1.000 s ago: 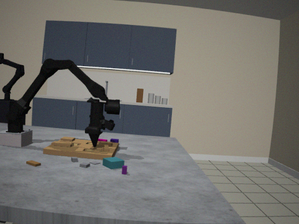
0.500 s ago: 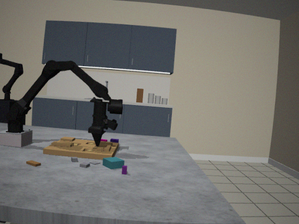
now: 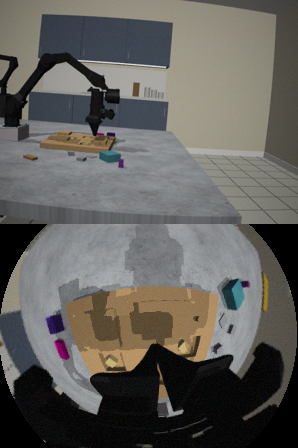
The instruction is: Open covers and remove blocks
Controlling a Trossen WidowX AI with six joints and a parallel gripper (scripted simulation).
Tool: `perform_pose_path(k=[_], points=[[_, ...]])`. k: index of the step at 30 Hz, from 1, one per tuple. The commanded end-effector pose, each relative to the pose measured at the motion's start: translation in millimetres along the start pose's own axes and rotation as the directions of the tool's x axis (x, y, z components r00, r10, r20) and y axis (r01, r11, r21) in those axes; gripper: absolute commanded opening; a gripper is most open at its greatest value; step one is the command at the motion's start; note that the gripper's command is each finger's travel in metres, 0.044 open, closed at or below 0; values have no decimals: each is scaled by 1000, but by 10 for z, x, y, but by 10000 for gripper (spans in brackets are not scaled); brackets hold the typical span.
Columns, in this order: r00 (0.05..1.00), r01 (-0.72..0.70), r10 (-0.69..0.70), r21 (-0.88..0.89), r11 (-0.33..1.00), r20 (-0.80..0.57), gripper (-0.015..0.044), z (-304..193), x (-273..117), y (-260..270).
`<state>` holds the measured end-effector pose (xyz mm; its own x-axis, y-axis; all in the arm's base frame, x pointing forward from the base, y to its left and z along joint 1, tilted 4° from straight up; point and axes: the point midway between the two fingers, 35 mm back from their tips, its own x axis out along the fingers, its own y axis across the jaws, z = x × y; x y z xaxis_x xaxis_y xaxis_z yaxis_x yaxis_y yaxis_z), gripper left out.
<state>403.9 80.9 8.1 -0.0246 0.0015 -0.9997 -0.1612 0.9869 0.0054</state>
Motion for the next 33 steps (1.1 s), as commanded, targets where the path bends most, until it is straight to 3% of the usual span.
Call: perform_pose_path(k=[1,18,33], points=[[1000,-5,5,4,1000,-1,0,1,-53,11],[1000,0,0,-2,1000,0,0,-3,-228,8],[1000,-2,1,-201,980,-3,0,-720,-417,235]])
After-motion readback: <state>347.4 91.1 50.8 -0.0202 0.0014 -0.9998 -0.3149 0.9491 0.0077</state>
